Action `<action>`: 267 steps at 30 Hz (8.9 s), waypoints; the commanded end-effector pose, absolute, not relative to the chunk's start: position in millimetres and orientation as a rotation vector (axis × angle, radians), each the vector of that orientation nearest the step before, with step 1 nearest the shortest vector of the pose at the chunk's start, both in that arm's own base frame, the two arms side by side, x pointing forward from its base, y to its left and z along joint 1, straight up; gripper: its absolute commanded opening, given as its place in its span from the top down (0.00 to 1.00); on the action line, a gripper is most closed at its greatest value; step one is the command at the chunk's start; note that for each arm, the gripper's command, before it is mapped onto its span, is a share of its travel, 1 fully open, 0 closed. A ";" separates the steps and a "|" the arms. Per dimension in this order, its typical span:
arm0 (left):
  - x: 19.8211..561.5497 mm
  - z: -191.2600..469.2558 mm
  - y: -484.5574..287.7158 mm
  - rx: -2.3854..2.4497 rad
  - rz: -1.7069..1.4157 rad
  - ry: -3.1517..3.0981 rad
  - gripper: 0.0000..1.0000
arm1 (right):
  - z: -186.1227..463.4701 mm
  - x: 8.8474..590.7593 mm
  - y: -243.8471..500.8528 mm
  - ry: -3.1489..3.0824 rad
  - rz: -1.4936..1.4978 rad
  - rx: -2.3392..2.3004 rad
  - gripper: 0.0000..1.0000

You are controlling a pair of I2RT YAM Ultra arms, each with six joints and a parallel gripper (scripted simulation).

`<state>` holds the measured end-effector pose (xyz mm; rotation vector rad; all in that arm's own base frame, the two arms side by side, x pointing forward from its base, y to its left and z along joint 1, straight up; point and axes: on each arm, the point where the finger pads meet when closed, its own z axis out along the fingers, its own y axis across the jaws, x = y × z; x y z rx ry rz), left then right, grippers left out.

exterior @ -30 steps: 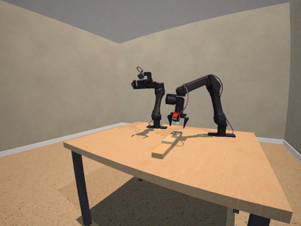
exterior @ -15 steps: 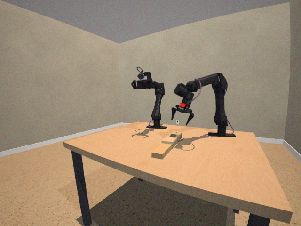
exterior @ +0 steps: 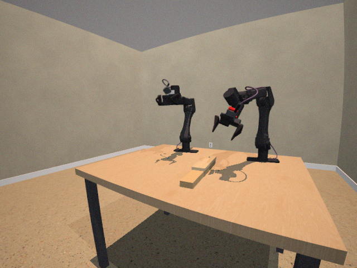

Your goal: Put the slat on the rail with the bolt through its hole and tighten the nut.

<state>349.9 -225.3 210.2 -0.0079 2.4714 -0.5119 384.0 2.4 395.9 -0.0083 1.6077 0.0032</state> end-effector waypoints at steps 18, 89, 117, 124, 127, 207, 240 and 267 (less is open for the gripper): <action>400.2 312.4 -125.5 0.023 -0.385 1.983 0.00 | 411.8 380.6 1.0 1.558 0.000 0.000 0.00; 380.6 411.9 1.0 0.000 0.000 1.558 0.00 | 321.5 397.2 -15.8 1.856 0.101 0.216 0.00; 380.6 411.9 1.0 0.000 0.000 1.558 0.00 | 197.9 375.8 -35.7 2.233 0.187 0.649 0.00; 380.6 411.9 1.0 0.000 0.000 1.558 0.00 | 171.8 363.7 -39.7 2.310 0.192 0.780 0.00; 380.6 411.9 1.0 0.000 0.000 1.558 0.00 | 158.1 356.0 -41.5 2.350 0.191 0.851 0.00; 380.6 411.9 1.0 0.000 0.000 1.558 0.00 | 56.2 247.0 -48.8 2.590 0.003 1.766 0.00; 380.6 411.9 1.0 0.000 0.000 1.558 0.00 | 35.8 248.3 -49.4 2.589 0.002 1.769 0.00; 380.6 411.9 1.0 0.000 0.000 1.558 0.00 | 18.5 248.2 -49.6 2.589 0.001 1.771 0.00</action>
